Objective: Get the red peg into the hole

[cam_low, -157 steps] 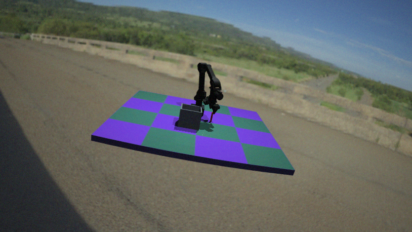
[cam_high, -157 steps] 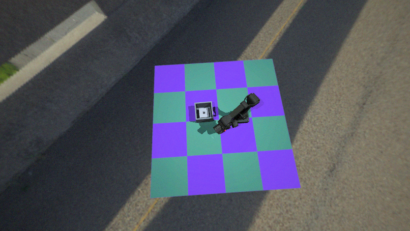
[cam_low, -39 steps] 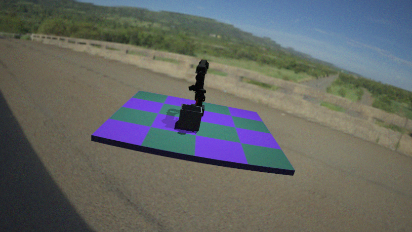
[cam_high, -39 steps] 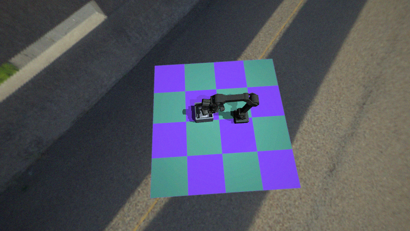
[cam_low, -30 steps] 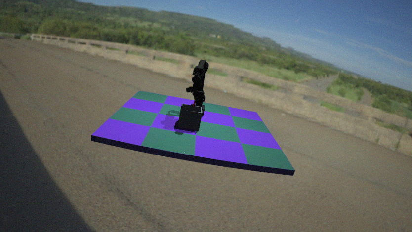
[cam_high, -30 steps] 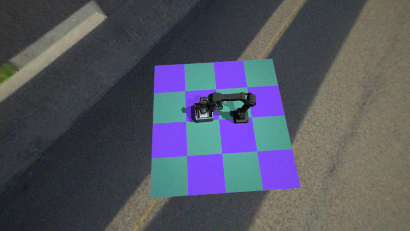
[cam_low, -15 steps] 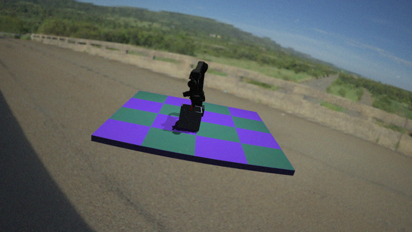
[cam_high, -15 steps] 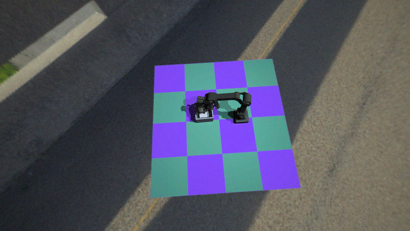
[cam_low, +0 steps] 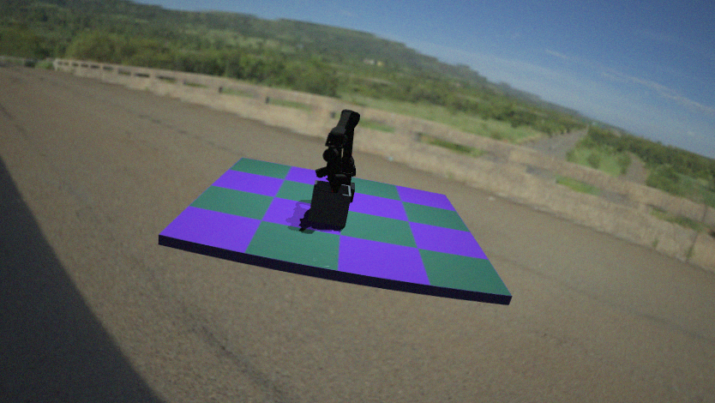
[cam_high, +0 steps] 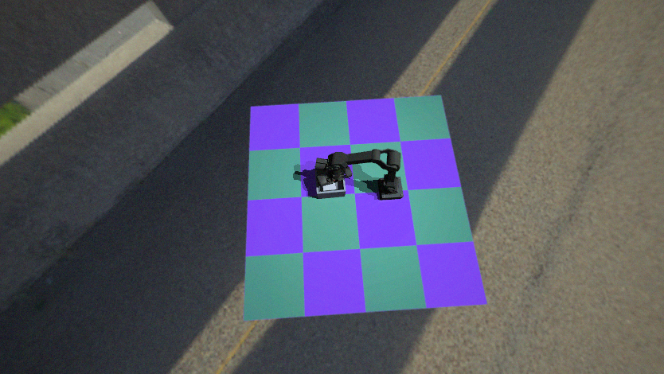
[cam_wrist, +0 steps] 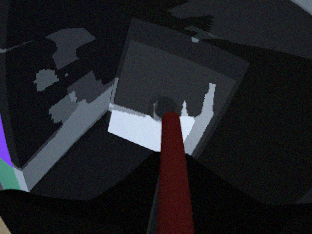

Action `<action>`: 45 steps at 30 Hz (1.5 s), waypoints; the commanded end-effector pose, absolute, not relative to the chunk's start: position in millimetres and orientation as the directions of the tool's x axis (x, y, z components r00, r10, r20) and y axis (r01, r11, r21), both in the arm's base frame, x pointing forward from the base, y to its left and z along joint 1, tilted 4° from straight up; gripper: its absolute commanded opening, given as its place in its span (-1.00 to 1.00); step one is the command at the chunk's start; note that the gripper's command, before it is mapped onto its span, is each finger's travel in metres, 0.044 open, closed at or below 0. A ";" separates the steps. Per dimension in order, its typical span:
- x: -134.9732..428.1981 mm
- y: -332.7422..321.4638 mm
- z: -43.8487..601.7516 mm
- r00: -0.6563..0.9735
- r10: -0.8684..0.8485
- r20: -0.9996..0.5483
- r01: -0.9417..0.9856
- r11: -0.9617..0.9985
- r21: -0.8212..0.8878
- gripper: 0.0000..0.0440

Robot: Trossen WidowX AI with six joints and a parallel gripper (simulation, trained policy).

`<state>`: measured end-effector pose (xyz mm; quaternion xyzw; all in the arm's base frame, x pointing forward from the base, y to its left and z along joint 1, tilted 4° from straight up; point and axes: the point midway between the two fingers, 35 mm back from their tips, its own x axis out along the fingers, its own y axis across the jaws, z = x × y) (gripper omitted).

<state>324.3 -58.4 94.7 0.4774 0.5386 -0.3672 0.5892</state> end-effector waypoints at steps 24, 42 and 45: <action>330.3 -64.4 66.9 0.063 0.113 -0.992 0.931 0.350 0.099 -0.33; 350.2 -76.5 116.2 0.170 0.236 -0.957 0.925 0.295 0.238 -0.08; 354.1 -78.3 126.5 0.199 0.259 -0.945 0.920 0.284 0.272 -0.04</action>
